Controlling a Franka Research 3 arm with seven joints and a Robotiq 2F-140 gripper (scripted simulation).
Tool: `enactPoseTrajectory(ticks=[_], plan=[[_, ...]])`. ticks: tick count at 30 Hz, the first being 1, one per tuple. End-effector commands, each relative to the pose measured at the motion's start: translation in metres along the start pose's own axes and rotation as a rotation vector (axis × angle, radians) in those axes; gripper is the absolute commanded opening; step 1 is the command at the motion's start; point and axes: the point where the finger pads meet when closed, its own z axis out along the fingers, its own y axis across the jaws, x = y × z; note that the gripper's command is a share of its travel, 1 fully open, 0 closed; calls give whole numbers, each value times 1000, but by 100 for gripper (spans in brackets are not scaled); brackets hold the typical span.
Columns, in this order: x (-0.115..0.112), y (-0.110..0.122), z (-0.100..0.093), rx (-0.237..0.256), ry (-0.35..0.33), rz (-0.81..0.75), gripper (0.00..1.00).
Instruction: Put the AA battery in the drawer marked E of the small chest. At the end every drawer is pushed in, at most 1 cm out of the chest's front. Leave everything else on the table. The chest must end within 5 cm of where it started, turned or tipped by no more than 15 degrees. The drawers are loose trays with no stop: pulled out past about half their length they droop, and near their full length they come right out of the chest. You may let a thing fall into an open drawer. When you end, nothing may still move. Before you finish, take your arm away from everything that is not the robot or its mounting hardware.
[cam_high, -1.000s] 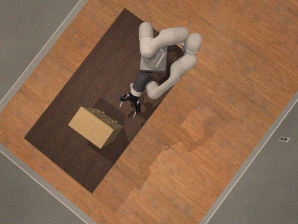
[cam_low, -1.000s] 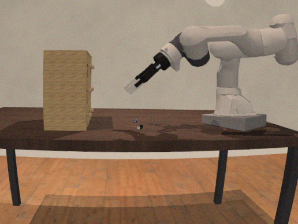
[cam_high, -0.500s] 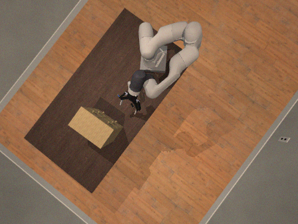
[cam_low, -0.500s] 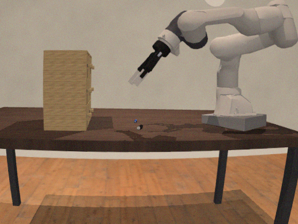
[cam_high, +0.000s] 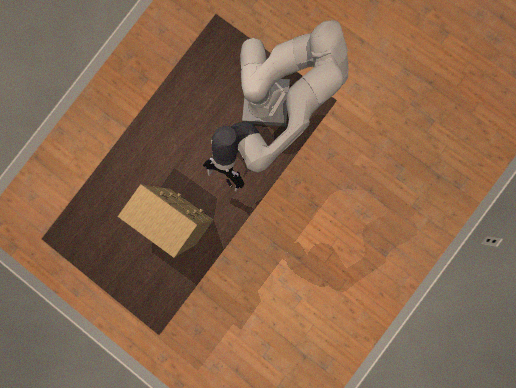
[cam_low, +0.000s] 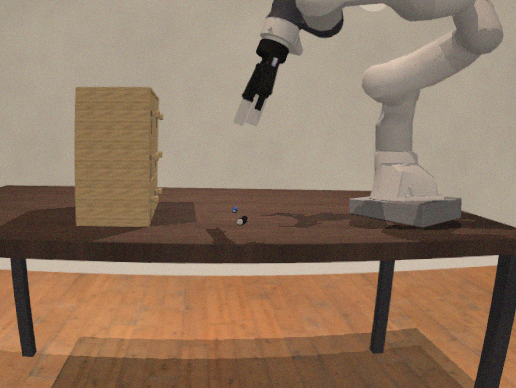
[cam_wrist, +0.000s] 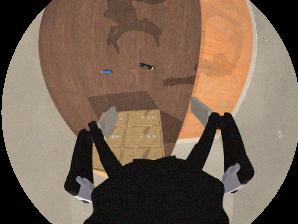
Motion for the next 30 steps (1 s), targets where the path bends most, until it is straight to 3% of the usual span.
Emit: enactPoseTrajectory(ticks=[1,5,11,30], plan=[[32,6,-7,0,226,80,100],[37,6,-18,-2,296,80,100],[39,7,-23,-4,330,80,100],[40,7,-24,-4,338,80,100]])
